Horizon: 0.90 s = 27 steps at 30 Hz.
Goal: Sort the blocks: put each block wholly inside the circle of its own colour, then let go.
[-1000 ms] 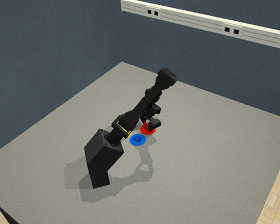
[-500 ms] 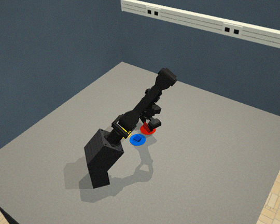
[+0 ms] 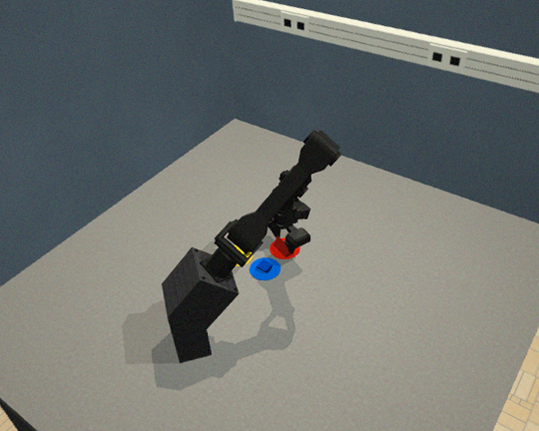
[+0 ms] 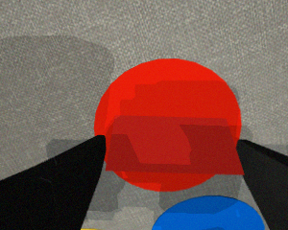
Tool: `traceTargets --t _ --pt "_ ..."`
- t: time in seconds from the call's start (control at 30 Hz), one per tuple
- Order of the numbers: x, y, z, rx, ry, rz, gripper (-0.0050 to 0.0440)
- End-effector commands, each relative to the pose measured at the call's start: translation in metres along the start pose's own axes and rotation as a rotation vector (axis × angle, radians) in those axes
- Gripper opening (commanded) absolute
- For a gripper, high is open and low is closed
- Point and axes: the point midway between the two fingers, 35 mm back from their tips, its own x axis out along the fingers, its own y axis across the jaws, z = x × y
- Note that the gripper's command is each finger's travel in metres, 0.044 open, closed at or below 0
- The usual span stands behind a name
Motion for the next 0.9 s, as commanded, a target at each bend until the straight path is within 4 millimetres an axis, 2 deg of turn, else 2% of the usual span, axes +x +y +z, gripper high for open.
traceTargets --t 0.0,0.1,0.23,0.3,0.37,0.4,0.43,0.57,0.87 --pt "-0.005 0.001 0.006 0.01 -0.017 0.01 0.036" --pt "-0.023 0.004 0.013 0.022 -0.03 0.016 0.036" --pt "-0.076 0.012 0.02 0.051 -0.057 0.041 0.036" --pt "-0.087 0.011 0.019 0.05 -0.055 0.041 0.036" --pt "-0.087 0.011 0.019 0.05 -0.055 0.041 0.036" --pt "-0.091 0.007 0.013 0.028 -0.03 0.023 0.036" --pt "-0.102 0.008 0.016 0.042 -0.046 0.035 0.036" --pt "-0.119 0.002 0.009 0.023 -0.028 0.021 0.036" --pt "-0.119 0.002 0.008 0.021 -0.024 0.02 0.036"
